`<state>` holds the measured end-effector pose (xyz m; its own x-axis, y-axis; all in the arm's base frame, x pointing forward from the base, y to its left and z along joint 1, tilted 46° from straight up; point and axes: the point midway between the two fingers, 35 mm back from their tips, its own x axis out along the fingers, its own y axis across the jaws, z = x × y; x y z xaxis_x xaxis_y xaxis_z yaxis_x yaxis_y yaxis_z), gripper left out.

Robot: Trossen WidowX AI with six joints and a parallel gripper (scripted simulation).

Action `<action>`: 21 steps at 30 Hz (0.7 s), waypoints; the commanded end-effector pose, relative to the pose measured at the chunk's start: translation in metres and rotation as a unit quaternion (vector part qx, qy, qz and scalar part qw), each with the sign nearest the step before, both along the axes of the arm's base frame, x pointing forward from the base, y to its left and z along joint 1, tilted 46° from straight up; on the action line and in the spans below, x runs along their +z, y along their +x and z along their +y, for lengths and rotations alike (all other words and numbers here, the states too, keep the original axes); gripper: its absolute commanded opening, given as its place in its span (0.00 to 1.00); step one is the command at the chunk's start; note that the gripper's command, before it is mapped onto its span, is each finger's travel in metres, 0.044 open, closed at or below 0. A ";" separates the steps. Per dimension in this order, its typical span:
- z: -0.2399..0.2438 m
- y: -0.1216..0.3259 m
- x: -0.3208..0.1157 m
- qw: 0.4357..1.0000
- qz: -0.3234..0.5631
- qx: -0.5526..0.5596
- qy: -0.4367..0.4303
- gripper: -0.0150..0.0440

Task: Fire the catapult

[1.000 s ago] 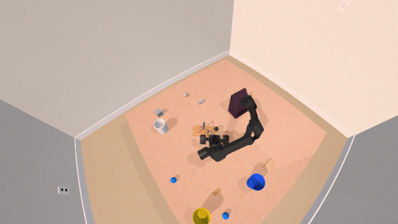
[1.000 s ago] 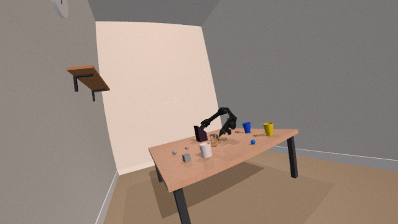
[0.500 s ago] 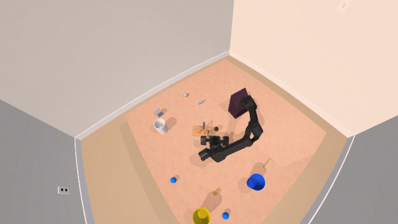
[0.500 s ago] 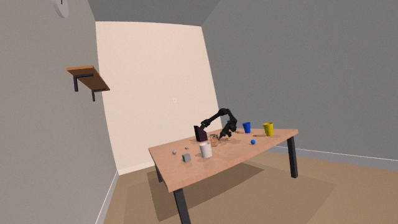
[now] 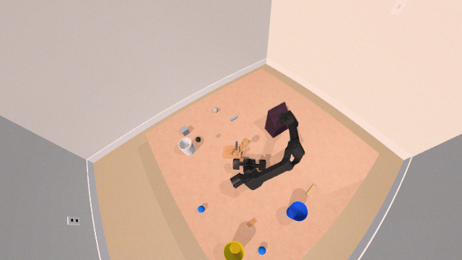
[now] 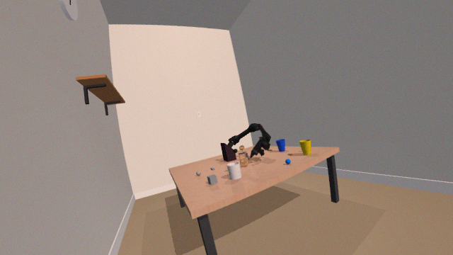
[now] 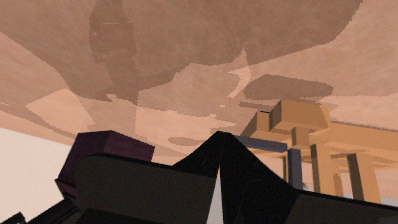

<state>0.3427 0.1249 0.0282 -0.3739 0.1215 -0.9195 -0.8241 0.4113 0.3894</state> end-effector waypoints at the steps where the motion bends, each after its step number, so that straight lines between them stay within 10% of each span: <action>1: -0.027 0.018 0.061 0.998 -0.055 -0.011 0.008 0.25; 7: -0.045 0.020 0.098 0.997 -0.080 -0.017 0.009 0.25; 21: -0.078 0.072 0.058 0.973 -0.103 -0.204 0.022 0.88</action>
